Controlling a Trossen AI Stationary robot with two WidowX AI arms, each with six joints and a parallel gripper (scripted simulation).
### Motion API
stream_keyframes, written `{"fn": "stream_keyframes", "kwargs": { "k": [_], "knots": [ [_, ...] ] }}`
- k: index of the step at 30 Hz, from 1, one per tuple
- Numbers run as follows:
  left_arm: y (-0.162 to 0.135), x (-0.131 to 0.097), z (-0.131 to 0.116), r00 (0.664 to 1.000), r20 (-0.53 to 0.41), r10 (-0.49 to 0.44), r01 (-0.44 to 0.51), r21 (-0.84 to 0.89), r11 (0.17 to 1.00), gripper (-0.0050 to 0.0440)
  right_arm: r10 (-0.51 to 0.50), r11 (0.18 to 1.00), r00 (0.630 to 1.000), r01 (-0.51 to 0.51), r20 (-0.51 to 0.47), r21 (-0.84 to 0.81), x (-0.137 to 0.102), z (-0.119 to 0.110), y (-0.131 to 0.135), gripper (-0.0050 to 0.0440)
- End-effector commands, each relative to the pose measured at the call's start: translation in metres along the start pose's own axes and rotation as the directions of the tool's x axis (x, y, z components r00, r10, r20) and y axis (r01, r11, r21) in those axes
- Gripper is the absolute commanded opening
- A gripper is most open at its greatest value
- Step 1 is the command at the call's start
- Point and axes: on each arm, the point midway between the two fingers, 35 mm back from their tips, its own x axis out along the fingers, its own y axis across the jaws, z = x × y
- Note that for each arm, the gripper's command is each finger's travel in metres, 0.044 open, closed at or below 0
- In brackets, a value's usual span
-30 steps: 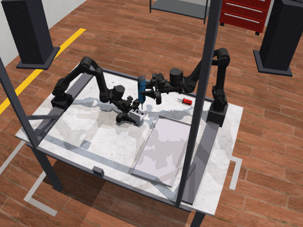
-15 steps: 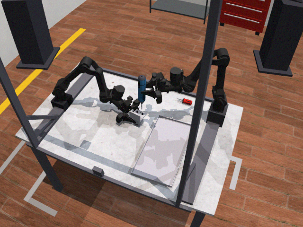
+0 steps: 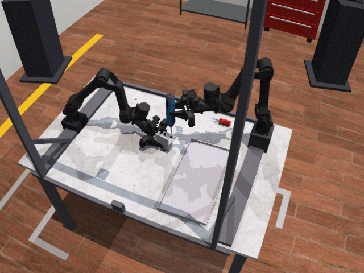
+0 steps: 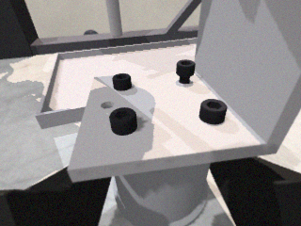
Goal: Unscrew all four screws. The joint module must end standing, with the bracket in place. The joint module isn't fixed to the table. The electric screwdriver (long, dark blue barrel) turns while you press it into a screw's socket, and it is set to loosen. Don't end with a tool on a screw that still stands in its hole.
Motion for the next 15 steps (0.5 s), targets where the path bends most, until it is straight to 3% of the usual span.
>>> {"fn": "stream_keyframes", "kwargs": {
  "k": [1, 6, 10, 15],
  "knots": [
    [0.002, 0.000, 0.014, 1.000, 0.029, 0.004, -0.004, 0.017, 1.000, 0.0242, 0.011, 1.000, 0.998, -0.010, 0.056, -0.015, 0.002, 0.019, 0.002, 0.0160],
    [0.002, 0.000, 0.014, 1.000, 0.029, 0.004, -0.004, 0.017, 1.000, 0.0242, 0.010, 1.000, 0.998, -0.009, 0.058, -0.014, 0.002, 0.019, 0.002, 0.0160],
    [0.002, 0.000, 0.014, 1.000, 0.029, 0.004, -0.004, 0.017, 1.000, 0.0242, 0.008, 1.000, 0.999, -0.007, 0.036, -0.011, 0.001, 0.002, 0.000, 0.0160],
    [0.002, 0.000, 0.014, 1.000, 0.029, 0.004, -0.004, 0.017, 1.000, 0.0242, 0.008, 1.000, 0.998, -0.007, 0.058, -0.014, 0.003, 0.009, 0.000, 0.0160]
  ]
}}
